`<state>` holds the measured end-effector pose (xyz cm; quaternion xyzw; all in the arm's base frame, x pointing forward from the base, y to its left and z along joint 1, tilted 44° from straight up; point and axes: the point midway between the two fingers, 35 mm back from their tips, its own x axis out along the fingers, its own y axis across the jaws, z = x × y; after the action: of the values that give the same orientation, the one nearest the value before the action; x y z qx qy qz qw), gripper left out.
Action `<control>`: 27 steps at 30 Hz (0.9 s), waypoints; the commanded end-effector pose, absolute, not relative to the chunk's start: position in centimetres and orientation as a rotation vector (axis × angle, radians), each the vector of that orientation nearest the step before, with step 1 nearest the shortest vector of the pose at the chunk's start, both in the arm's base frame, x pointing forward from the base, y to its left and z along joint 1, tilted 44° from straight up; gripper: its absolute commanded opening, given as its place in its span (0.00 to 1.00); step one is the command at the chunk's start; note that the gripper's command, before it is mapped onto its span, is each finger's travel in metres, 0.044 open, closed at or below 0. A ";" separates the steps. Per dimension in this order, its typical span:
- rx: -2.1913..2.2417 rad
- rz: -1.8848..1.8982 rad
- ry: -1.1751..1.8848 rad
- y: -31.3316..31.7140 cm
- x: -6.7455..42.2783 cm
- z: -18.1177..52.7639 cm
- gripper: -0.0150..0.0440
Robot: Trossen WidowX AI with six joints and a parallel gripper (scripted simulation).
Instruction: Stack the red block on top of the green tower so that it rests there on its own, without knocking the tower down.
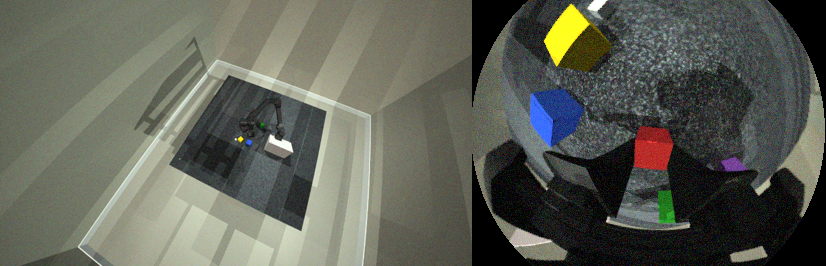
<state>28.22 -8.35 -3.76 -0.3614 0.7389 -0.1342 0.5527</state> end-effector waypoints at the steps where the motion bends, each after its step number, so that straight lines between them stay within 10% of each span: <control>1: -0.847 -0.320 1.724 -7.0 29.0 -2.3 0.25; 27: -0.845 -0.316 1.725 -0.7 30.0 4.3 0.25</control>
<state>29.77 -1.00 3.83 -0.3631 0.7352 -0.1324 0.5569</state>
